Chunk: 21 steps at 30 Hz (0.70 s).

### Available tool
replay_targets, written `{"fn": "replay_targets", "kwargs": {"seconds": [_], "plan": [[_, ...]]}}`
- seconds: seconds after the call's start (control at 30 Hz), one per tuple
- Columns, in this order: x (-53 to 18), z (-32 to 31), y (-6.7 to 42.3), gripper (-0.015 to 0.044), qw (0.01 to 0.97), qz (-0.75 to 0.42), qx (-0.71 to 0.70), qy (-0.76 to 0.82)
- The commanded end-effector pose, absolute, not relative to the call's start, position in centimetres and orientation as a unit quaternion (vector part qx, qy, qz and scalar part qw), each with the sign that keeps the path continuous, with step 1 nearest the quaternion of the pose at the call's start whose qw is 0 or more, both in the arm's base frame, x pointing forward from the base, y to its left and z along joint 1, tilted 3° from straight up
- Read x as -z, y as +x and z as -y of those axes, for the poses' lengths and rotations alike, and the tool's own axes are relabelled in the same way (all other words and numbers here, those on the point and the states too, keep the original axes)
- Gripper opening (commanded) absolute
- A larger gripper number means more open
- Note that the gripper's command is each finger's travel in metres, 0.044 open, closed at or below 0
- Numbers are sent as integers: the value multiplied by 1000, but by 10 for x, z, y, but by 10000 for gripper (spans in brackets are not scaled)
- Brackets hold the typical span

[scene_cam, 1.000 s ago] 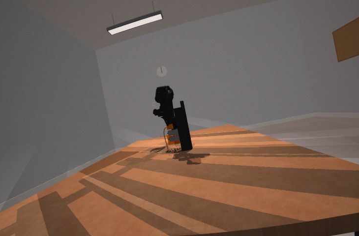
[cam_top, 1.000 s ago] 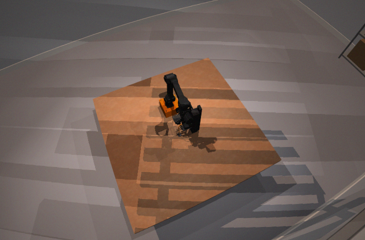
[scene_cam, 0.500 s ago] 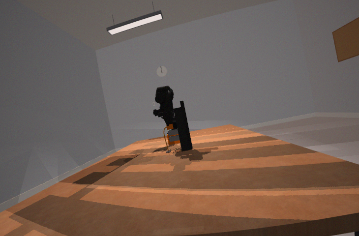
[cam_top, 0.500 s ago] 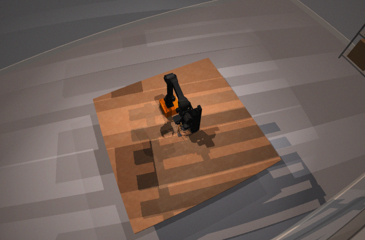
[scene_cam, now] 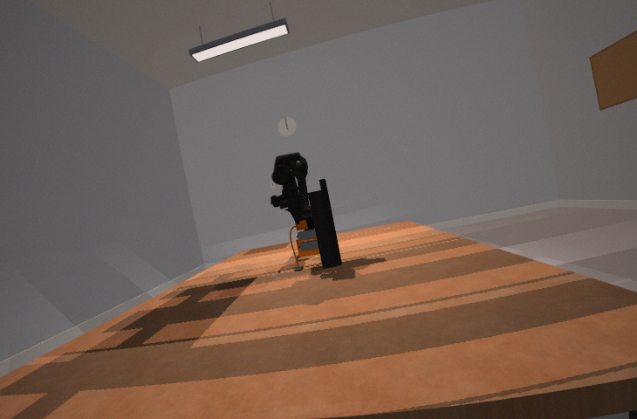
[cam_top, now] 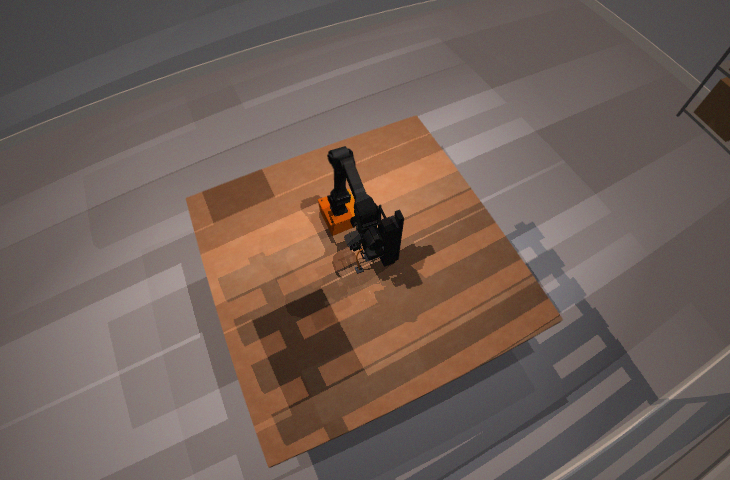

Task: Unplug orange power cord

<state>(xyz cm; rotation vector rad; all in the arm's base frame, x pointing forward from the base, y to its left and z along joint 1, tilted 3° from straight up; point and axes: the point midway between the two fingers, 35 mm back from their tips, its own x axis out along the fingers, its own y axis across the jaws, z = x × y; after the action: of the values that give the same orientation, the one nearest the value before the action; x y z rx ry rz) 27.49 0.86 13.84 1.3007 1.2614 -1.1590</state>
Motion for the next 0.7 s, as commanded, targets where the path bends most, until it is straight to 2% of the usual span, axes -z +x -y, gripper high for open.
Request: {"fn": "replay_targets", "kwargs": {"seconds": [0.0, 0.57, 0.67], "plan": [[-138, 13, 275, 0, 483, -500, 490, 526], [-137, 41, 273, 0, 483, -500, 491, 525], [-137, 32, 272, 79, 482, -500, 491, 526]]}}
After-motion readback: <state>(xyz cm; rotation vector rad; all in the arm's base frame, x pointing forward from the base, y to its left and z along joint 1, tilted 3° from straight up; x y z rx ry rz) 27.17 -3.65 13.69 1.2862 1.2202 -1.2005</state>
